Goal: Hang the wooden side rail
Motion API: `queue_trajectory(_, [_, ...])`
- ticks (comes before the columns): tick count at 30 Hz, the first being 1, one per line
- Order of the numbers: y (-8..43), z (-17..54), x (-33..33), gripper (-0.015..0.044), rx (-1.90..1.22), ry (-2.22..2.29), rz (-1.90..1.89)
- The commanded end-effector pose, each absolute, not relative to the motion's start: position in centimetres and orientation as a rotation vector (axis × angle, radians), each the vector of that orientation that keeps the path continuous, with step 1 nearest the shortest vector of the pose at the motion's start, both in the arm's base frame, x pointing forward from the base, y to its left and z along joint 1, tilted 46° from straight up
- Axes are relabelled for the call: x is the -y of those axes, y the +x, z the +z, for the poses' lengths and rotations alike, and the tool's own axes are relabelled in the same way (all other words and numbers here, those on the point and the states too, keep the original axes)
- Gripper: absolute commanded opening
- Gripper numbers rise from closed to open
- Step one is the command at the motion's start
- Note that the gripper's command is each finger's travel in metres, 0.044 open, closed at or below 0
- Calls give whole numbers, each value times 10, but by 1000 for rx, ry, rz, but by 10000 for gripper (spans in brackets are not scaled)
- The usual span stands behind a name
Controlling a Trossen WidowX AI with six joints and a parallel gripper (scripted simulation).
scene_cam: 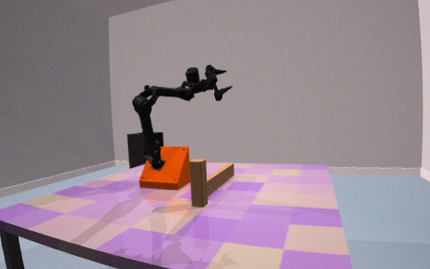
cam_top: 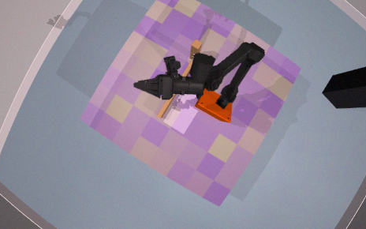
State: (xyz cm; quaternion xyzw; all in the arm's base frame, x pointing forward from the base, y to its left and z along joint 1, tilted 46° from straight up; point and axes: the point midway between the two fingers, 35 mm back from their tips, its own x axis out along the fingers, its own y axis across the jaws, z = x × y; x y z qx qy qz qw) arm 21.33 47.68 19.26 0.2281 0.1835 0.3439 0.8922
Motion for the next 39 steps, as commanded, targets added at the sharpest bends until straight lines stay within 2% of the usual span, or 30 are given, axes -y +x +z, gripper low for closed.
queue_trajectory(1, [237,196,-441,440,-418,638,568])
queue_trajectory(11, [285,197,-343,440,-411,1072,197])
queue_trajectory(20, [305,195,-247,440,-270,1471,-113])
queue_trajectory(29, [304,188,-151,440,8,1860,-365])
queue_trajectory(39, [278,177,-53,440,459,2240,-512])
